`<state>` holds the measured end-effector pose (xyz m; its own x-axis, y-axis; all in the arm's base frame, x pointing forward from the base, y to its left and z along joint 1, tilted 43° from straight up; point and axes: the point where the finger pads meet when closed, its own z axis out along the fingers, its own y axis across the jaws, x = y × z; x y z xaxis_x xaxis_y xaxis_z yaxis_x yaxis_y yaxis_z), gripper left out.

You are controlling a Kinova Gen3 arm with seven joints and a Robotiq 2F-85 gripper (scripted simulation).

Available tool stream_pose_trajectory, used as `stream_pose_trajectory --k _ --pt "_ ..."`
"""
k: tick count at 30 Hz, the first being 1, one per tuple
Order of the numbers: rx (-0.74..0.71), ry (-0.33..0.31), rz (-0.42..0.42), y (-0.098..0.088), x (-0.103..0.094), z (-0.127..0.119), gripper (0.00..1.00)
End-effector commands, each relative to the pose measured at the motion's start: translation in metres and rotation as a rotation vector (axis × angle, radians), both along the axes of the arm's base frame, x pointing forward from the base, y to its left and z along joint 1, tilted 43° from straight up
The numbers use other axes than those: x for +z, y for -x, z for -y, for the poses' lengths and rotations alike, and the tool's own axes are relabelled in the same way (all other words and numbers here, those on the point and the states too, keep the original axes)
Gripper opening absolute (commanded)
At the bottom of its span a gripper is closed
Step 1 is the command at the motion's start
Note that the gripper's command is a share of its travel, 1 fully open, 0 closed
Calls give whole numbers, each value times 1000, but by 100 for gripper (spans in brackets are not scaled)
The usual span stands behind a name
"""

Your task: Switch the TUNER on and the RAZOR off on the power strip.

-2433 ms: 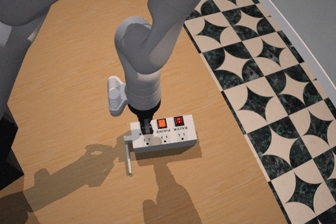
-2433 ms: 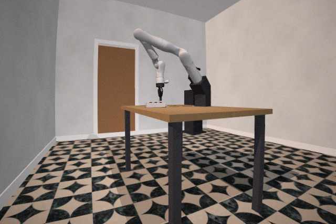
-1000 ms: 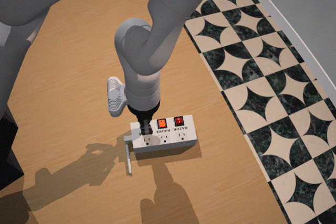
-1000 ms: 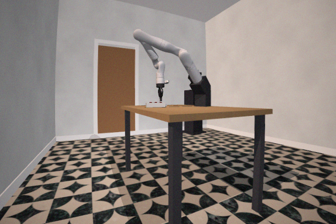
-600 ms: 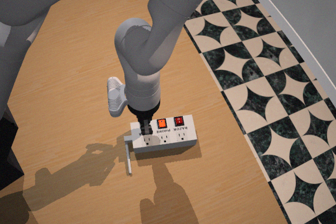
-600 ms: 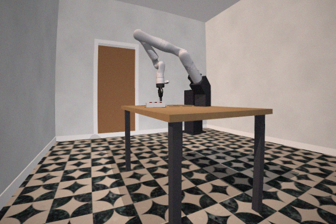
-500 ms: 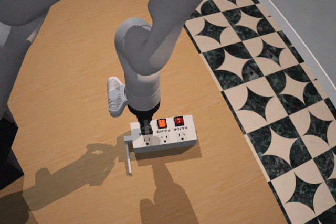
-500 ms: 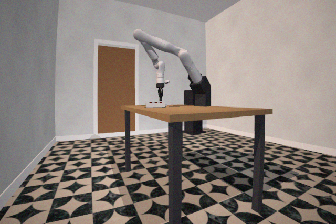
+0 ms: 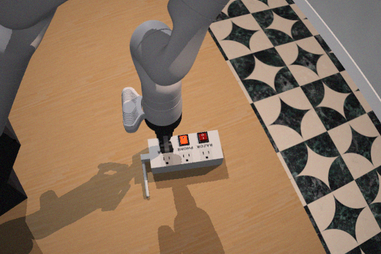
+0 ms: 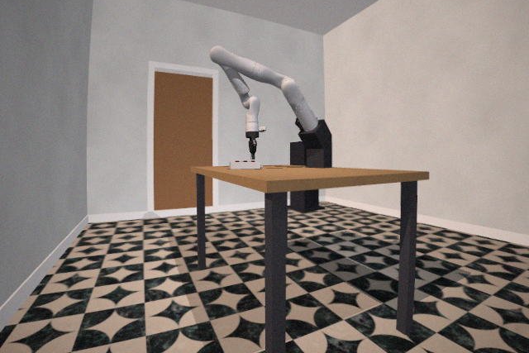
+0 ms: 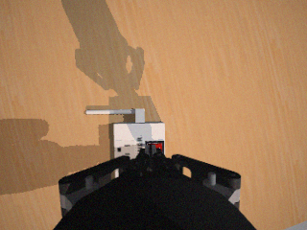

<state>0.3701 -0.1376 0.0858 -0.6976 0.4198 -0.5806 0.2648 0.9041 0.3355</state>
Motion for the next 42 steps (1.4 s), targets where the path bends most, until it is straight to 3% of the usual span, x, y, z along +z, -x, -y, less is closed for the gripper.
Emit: stream_pose_trajectory --k 1,42 --pt "-1 0 0 0 0 0 0" --pt "-4 1 3 -3 -4 0 0"
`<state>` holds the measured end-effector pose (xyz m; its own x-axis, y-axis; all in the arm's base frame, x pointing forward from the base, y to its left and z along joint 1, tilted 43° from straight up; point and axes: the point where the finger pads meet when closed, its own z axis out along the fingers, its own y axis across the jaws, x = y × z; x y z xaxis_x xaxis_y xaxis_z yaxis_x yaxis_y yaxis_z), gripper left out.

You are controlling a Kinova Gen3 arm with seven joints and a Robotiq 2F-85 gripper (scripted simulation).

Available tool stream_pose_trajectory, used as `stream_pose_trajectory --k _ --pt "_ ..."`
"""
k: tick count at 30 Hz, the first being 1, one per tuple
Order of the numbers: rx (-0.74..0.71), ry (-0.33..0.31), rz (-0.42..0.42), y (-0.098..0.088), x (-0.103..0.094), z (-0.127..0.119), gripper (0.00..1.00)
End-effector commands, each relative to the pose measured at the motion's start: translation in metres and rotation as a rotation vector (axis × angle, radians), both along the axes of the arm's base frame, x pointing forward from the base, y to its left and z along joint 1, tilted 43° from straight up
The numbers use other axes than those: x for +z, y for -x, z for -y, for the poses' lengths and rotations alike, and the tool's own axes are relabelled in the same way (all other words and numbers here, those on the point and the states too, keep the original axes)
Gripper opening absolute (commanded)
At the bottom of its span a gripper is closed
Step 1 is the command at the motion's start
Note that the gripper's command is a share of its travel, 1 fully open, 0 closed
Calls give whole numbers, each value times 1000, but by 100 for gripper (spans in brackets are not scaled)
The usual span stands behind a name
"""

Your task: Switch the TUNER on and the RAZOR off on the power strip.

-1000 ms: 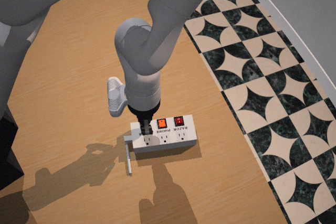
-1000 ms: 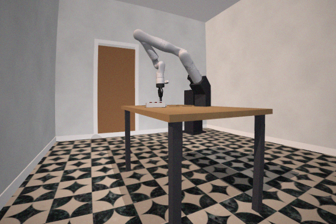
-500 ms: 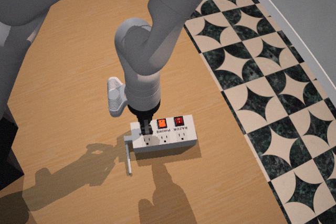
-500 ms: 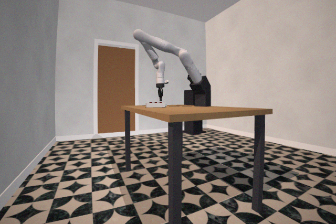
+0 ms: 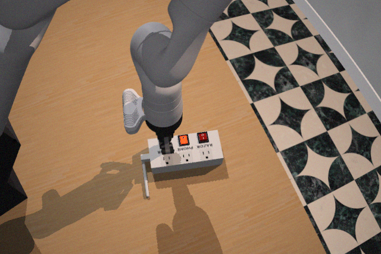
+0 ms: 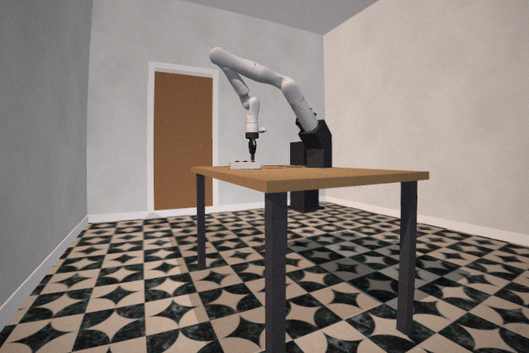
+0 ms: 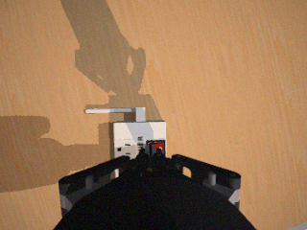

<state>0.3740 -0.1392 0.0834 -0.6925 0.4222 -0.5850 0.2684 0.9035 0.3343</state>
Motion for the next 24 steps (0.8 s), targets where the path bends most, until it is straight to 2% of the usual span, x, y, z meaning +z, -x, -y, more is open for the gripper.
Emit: stream_pose_trajectory --k 1,24 --pt "1 -1 -1 0 -2 -2 0" --pt "-11 11 13 -2 -4 -2 0"
